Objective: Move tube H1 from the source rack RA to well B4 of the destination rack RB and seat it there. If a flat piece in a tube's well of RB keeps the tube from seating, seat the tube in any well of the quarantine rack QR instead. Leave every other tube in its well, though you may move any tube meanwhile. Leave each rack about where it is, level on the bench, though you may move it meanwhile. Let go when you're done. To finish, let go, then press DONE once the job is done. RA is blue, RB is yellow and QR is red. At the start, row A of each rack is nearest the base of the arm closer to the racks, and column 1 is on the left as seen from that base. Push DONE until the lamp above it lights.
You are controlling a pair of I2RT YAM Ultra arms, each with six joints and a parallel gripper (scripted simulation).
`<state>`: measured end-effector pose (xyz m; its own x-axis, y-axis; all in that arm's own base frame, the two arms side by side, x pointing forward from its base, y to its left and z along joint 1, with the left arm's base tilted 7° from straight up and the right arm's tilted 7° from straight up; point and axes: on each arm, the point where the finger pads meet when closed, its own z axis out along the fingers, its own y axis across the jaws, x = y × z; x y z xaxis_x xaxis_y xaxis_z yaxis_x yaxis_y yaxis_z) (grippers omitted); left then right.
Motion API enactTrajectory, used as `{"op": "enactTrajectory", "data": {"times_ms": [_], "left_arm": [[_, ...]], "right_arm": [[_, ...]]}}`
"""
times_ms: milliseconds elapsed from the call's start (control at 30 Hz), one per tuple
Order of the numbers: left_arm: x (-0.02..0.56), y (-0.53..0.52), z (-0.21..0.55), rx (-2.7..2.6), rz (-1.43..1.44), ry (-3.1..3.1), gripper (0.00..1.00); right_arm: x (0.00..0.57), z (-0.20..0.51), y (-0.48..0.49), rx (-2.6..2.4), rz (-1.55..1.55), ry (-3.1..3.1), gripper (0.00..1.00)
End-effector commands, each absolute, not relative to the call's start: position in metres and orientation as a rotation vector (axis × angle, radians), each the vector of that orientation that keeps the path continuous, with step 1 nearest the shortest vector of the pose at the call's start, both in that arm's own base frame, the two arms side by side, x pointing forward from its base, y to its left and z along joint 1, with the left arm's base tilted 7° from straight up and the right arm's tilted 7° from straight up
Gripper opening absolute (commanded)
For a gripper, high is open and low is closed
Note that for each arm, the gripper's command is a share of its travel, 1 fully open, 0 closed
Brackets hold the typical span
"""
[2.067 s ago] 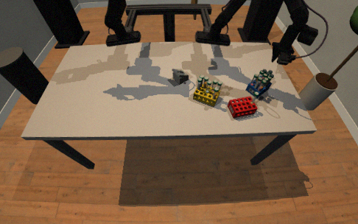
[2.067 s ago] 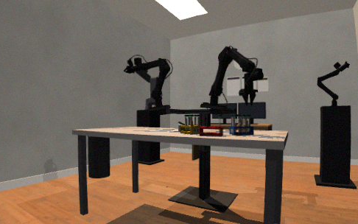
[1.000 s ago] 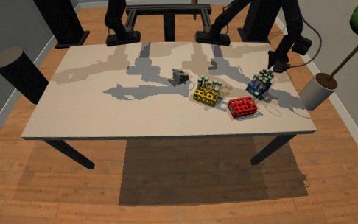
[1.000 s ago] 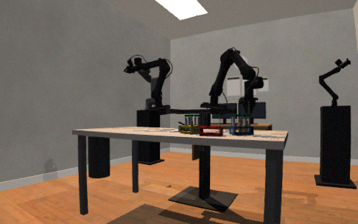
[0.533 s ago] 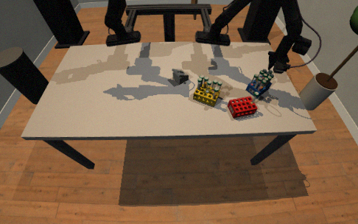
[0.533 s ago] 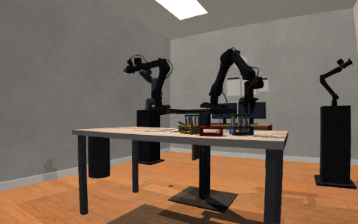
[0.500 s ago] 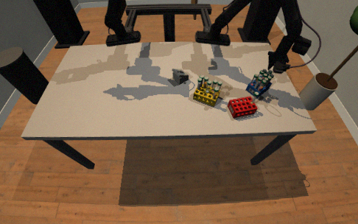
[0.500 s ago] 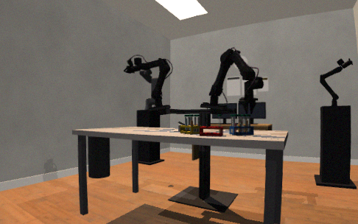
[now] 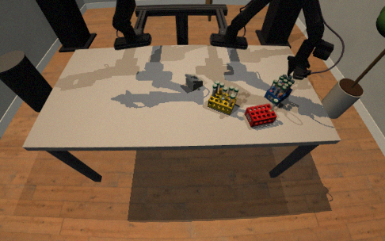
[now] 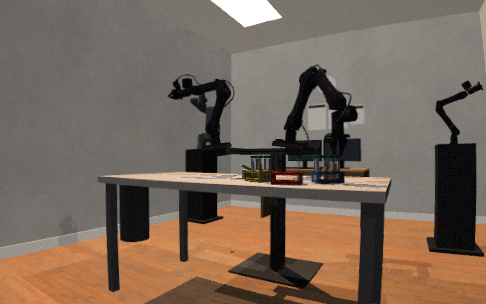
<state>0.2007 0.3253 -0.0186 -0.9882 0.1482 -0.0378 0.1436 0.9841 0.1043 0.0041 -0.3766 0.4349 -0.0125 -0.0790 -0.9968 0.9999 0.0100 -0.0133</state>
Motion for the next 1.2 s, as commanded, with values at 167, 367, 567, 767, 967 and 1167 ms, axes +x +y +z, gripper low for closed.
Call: {"op": "enactTrajectory", "data": {"times_ms": [167, 367, 567, 767, 967, 1167], "left_arm": [[0.216, 0.336, -0.014, 0.222, 0.206, 3.039, 0.3], [0.218, 0.338, -0.013, 0.223, 0.219, 3.033, 0.3], [0.217, 0.337, -0.018, 0.223, 0.208, 3.038, 0.3], [0.216, 0.334, -0.023, 0.225, 0.193, 3.045, 0.3], [0.216, 0.335, -0.015, 0.225, 0.218, 3.034, 0.0], [0.216, 0.335, -0.015, 0.226, 0.217, 3.034, 0.0]], "right_arm": [[-0.003, 0.455, -0.364, 1.138, -1.267, 1.125, 0.0], [-0.003, 0.455, -0.364, 1.138, -1.267, 1.125, 0.0], [-0.003, 0.455, -0.364, 1.138, -1.267, 1.125, 0.0], [-0.003, 0.455, -0.364, 1.138, -1.267, 1.125, 0.0], [-0.003, 0.455, -0.364, 1.138, -1.267, 1.125, 0.0], [-0.003, 0.455, -0.364, 1.138, -1.267, 1.125, 0.0]]}}
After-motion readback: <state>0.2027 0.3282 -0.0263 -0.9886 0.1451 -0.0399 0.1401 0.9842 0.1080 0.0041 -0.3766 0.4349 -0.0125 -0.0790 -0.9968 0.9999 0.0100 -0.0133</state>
